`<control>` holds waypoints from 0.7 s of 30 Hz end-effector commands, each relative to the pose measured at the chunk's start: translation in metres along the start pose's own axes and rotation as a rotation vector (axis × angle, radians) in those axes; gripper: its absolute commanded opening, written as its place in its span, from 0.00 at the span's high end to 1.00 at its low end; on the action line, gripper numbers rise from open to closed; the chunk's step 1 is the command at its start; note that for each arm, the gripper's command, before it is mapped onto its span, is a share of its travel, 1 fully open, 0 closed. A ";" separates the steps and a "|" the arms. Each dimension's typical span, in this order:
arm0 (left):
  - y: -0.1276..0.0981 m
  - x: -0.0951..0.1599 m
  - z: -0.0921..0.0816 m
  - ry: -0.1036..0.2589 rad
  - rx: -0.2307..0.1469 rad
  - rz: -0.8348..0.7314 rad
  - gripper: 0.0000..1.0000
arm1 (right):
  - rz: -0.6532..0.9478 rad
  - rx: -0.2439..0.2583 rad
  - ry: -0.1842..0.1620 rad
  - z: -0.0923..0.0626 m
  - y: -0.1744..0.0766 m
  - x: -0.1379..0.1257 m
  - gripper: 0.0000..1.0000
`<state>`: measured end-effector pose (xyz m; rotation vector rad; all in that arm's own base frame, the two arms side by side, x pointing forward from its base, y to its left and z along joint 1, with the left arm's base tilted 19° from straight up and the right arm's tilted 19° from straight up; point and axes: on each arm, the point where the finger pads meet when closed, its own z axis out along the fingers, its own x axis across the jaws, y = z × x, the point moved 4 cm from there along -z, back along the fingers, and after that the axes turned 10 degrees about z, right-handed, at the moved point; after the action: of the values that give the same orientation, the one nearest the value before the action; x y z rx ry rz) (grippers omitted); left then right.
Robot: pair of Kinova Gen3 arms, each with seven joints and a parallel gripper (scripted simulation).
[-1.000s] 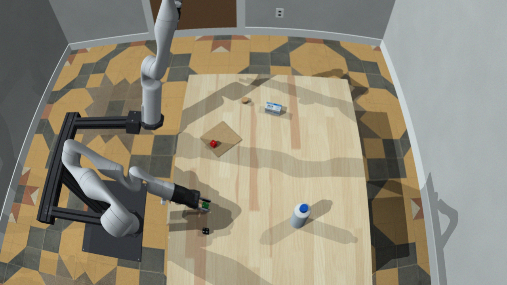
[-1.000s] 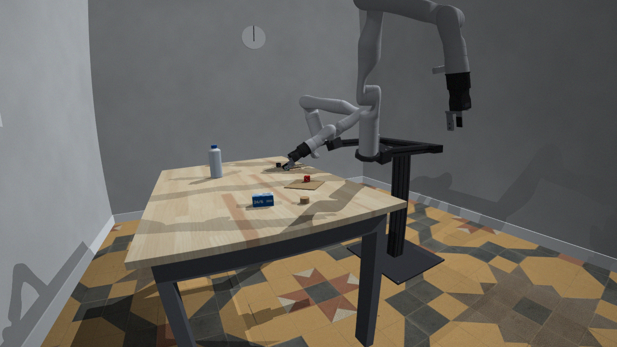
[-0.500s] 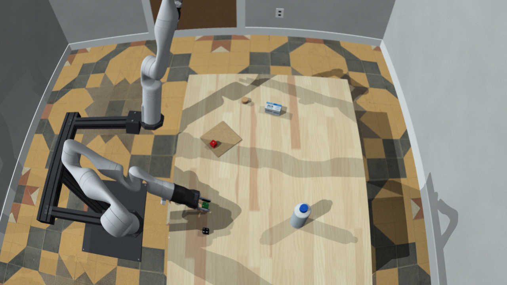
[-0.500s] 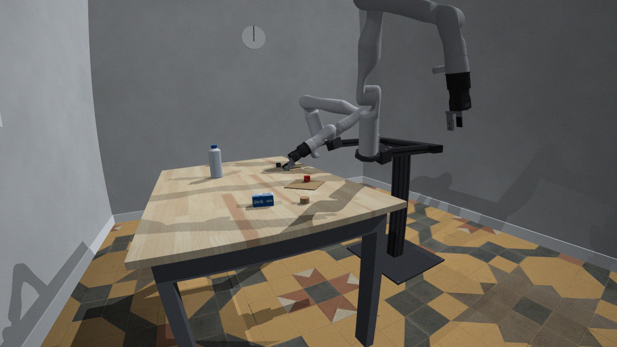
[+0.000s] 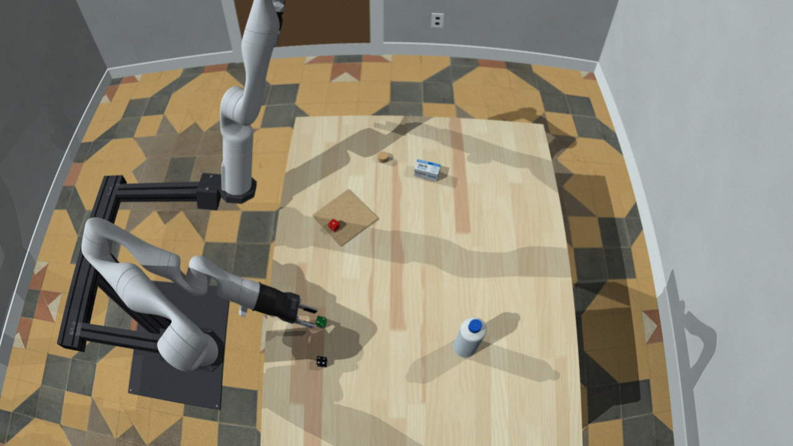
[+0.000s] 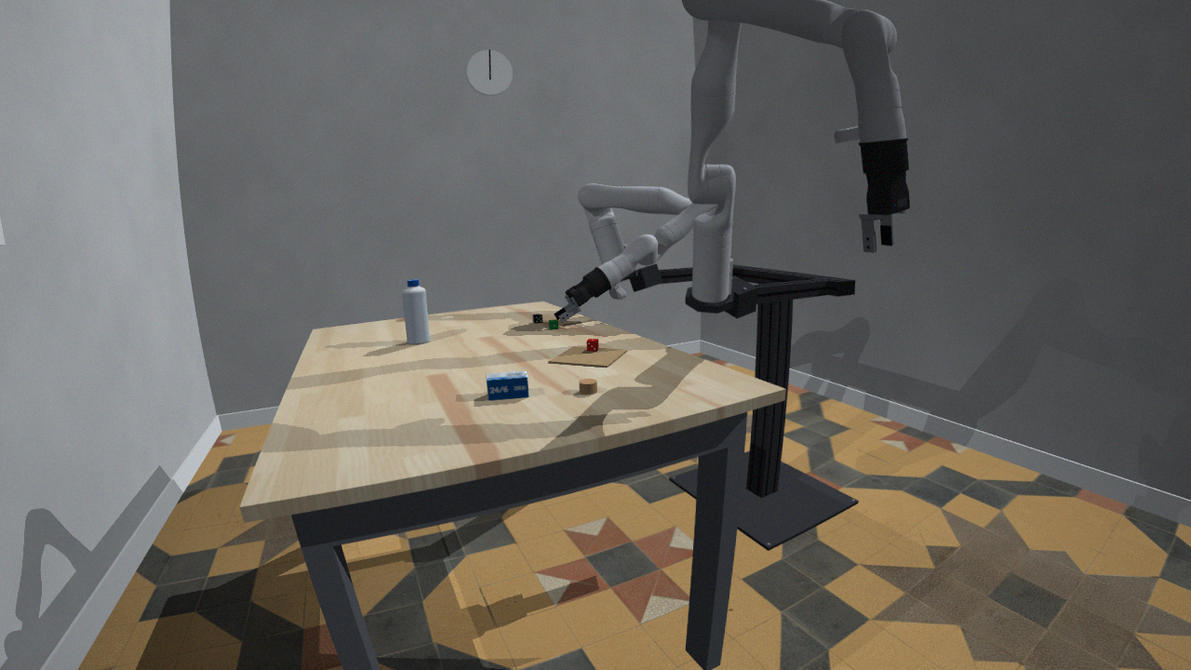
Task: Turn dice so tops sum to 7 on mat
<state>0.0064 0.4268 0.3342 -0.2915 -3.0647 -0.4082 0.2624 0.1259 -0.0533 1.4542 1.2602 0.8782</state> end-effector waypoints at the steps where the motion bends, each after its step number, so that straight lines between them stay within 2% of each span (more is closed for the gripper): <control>1: 0.000 0.000 -0.001 0.000 -0.002 0.000 0.00 | 0.001 -0.001 0.000 -0.008 0.000 0.000 0.21; 7: 0.000 0.000 -0.001 0.000 -0.002 0.000 0.00 | 0.001 -0.001 0.000 -0.012 0.000 0.000 0.21; 21: 0.000 0.000 -0.001 0.000 -0.002 0.000 0.00 | 0.000 0.009 -0.002 -0.013 0.002 0.001 0.21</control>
<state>0.0064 0.4268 0.3342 -0.2915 -3.0647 -0.4082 0.2510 0.1291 -0.0493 1.4597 1.2634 0.8732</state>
